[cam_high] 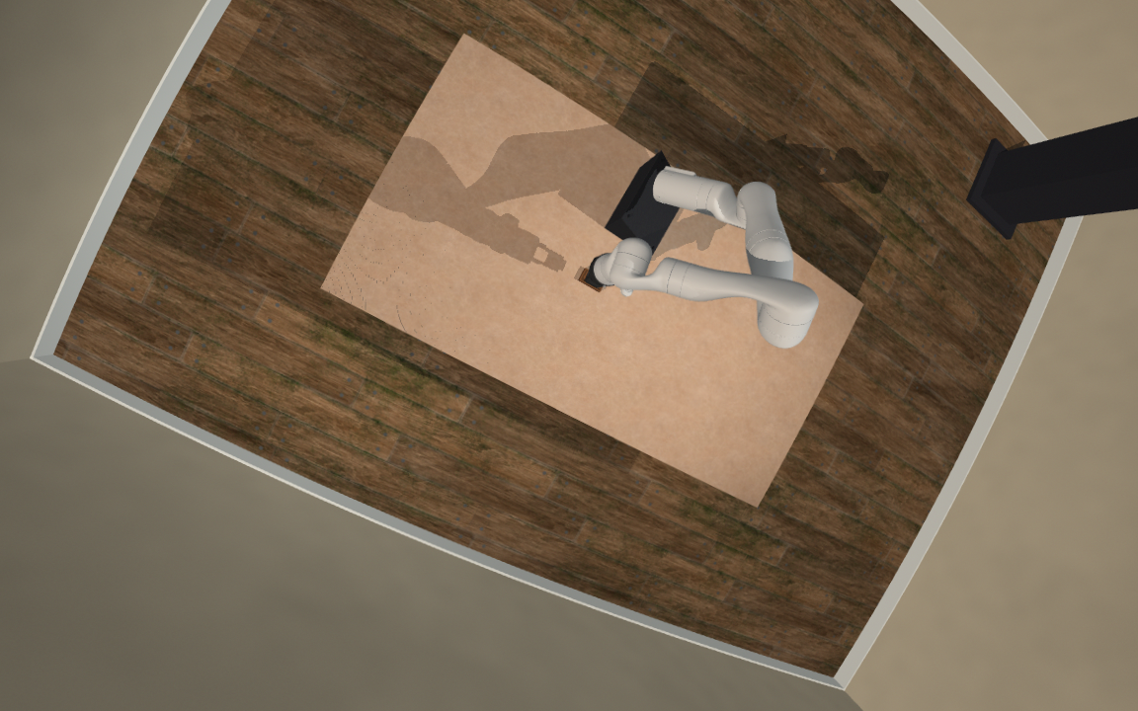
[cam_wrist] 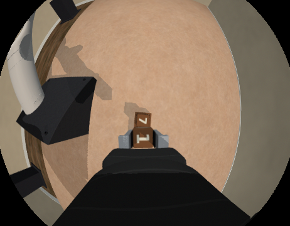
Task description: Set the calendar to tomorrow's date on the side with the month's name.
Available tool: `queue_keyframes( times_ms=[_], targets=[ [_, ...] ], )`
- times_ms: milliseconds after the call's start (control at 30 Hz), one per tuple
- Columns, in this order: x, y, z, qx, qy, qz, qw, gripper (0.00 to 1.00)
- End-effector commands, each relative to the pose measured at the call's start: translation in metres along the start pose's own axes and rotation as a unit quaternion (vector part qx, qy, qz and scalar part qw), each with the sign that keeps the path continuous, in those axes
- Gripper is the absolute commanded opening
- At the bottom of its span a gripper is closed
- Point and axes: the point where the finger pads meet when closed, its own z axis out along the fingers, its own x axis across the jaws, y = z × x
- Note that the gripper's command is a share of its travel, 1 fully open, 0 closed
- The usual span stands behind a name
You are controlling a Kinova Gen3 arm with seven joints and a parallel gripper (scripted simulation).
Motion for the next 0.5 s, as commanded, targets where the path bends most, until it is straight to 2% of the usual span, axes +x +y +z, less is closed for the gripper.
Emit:
queue_keyframes(
  times_ms=[0,67,267,467],
  targets=[
    [0.002,-0.006,-0.002,0.000,0.003,-0.021,1.000,0.57],
    [0.002,-0.006,-0.002,0.000,0.003,-0.021,1.000,0.57],
    [0.006,-0.025,0.000,0.003,0.005,-0.109,0.994,0.57],
    [0.009,-0.051,0.001,0.006,0.008,-0.232,0.973,0.57]
  ],
)
